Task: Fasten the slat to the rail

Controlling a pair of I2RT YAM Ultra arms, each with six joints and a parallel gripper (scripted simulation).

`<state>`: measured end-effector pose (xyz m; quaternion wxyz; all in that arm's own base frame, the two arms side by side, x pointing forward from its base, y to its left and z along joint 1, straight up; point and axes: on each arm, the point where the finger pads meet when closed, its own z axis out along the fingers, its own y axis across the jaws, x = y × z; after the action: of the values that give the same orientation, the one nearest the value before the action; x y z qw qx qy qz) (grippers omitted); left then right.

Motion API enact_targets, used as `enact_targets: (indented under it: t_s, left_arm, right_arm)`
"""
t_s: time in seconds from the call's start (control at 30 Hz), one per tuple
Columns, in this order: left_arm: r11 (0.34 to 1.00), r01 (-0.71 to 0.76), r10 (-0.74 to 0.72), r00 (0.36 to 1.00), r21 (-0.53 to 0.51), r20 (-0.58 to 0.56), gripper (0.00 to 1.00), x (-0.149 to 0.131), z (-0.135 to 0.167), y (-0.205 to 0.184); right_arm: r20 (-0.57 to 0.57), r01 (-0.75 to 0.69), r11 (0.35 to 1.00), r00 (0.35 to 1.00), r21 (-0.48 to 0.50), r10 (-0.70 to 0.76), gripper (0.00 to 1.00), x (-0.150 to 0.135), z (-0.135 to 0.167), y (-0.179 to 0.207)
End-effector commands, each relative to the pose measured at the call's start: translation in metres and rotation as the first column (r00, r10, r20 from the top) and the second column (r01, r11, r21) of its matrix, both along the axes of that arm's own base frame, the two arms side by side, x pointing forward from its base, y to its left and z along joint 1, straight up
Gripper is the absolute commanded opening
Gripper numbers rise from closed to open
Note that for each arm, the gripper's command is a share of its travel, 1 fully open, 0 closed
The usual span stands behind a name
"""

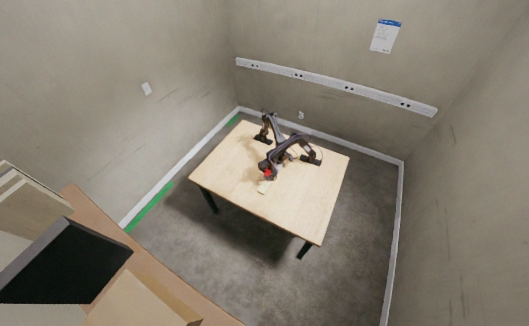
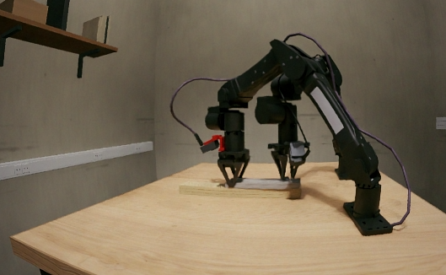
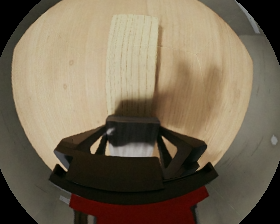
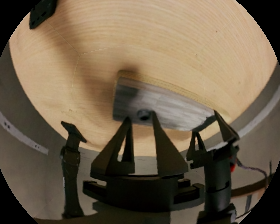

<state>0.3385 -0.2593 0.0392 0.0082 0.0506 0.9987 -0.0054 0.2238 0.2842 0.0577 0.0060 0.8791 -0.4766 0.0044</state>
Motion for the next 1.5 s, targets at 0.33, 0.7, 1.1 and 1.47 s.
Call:
enact_targets:
  t_s: [0.33,0.7,1.1,1.47]
  left_arm:
    - [1.0,0.0,0.0,1.0,-0.008,0.011,0.72,0.0016,0.0047,-0.0013]
    - [1.0,0.0,0.0,1.0,-0.008,0.011,0.72,0.0016,0.0047,-0.0013]
    - [1.0,0.0,0.0,1.0,-0.008,0.011,0.72,0.0016,0.0047,-0.0013]
    - [1.0,0.0,0.0,1.0,-0.008,0.011,0.72,0.0016,0.0047,-0.0013]
  right_arm:
    - [0.003,-0.006,1.0,1.0,0.02,0.006,0.33,0.003,0.0083,0.0044]
    - [0.007,-0.004,1.0,1.0,0.009,0.004,0.2,0.0011,0.0035,0.0014]
    - [0.007,-0.004,1.0,1.0,0.009,0.004,0.12,0.0011,0.0035,0.0014]
    - [0.007,-0.004,1.0,1.0,0.009,0.004,0.12,0.0011,0.0035,0.0014]
